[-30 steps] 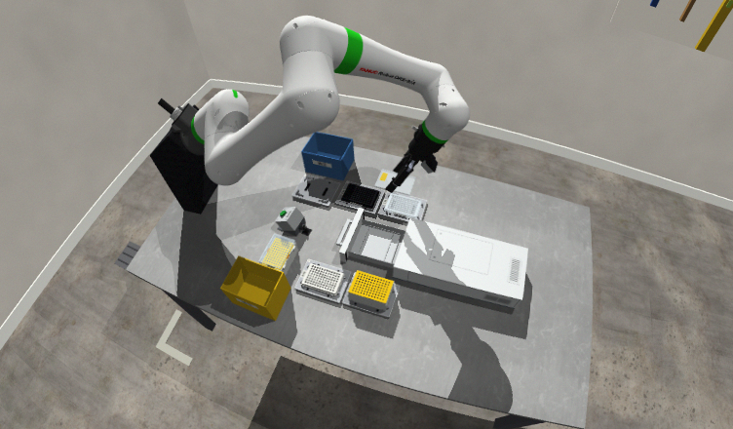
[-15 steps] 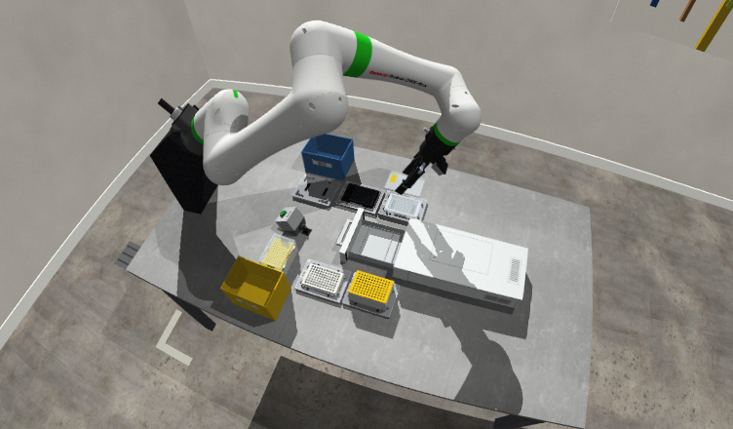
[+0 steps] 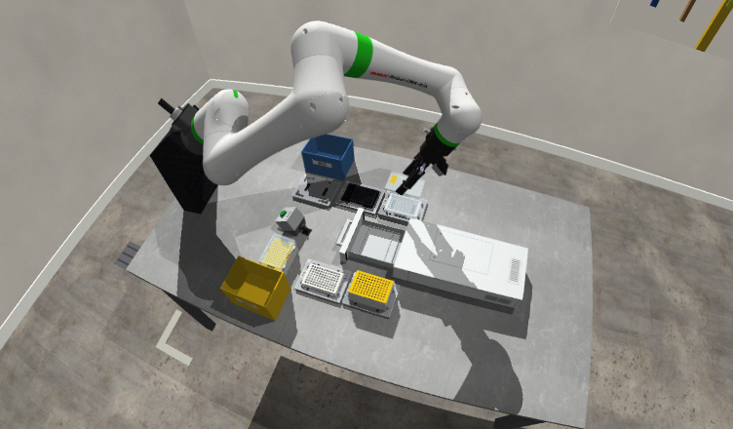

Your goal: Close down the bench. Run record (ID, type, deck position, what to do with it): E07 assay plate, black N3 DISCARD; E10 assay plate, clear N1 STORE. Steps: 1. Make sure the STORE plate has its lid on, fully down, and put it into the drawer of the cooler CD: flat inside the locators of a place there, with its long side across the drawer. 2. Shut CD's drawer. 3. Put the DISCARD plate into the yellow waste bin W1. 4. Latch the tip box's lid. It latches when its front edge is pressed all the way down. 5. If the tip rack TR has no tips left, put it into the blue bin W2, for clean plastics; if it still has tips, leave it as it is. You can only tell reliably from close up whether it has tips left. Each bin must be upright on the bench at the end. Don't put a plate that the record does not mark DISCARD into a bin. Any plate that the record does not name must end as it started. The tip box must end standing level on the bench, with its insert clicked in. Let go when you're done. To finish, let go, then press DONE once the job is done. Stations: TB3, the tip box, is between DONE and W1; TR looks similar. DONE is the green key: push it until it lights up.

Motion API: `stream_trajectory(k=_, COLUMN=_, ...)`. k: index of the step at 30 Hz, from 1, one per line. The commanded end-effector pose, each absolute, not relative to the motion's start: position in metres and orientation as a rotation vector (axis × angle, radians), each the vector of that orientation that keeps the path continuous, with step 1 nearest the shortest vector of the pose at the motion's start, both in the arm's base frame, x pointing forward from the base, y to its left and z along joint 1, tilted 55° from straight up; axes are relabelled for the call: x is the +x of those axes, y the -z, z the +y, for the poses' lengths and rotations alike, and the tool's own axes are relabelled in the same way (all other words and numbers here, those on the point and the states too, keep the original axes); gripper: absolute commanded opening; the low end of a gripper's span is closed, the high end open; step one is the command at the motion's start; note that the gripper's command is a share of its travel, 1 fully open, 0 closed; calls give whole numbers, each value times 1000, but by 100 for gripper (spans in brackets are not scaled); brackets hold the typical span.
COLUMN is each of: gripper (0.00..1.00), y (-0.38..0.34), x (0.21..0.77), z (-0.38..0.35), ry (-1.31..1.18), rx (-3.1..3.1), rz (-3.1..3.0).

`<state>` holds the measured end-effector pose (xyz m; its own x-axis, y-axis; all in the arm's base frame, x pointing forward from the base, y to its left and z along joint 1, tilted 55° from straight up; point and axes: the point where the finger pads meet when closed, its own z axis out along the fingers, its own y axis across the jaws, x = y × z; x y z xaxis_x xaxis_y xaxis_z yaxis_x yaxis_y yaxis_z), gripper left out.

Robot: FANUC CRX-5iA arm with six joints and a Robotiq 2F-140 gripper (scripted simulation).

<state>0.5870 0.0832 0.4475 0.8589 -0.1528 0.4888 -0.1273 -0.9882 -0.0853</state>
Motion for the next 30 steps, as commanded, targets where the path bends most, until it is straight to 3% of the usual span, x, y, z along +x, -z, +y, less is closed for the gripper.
stream_trajectory(k=1, gripper=10, y=-446, x=590, z=83, ry=792, rx=-2980, rz=224)
stream_trajectory(k=30, gripper=10, y=-426, x=616, z=81, ry=792, rx=-2980, rz=224)
